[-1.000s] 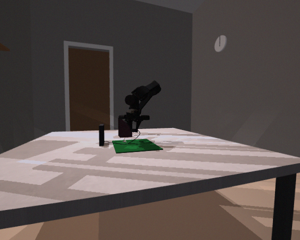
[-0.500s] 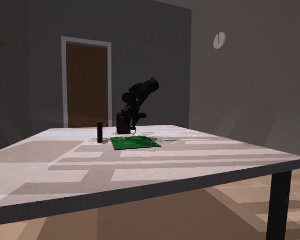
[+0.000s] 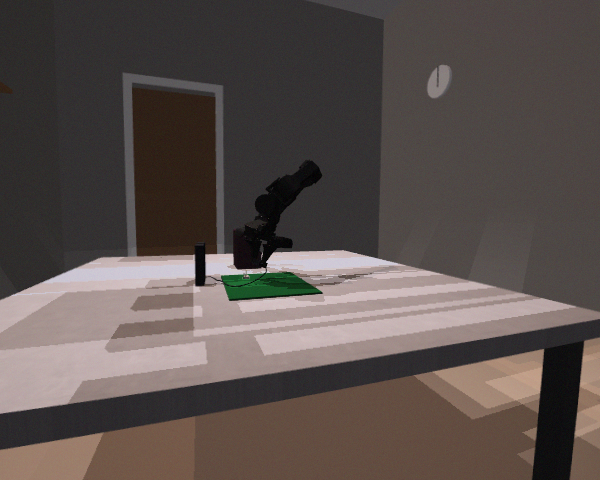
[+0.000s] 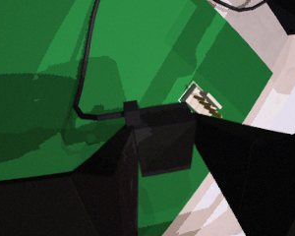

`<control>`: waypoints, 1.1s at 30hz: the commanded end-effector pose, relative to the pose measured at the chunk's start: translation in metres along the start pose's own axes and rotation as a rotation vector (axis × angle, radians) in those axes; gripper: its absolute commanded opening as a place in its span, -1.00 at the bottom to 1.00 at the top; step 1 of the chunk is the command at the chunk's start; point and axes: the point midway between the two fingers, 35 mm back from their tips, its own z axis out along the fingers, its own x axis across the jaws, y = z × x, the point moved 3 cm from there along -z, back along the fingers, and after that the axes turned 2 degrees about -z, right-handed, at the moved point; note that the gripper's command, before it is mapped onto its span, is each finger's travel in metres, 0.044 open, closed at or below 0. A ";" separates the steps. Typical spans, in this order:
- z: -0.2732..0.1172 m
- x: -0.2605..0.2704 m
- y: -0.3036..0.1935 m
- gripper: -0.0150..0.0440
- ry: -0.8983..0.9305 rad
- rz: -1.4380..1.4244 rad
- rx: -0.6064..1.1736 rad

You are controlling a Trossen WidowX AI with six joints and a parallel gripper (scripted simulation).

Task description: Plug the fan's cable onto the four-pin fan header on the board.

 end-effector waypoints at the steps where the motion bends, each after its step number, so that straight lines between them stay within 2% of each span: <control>1: 0.002 -0.001 -0.002 -0.49 -0.031 0.000 -0.036; 33: 0.031 -0.002 -0.012 -0.49 -0.251 0.002 -0.391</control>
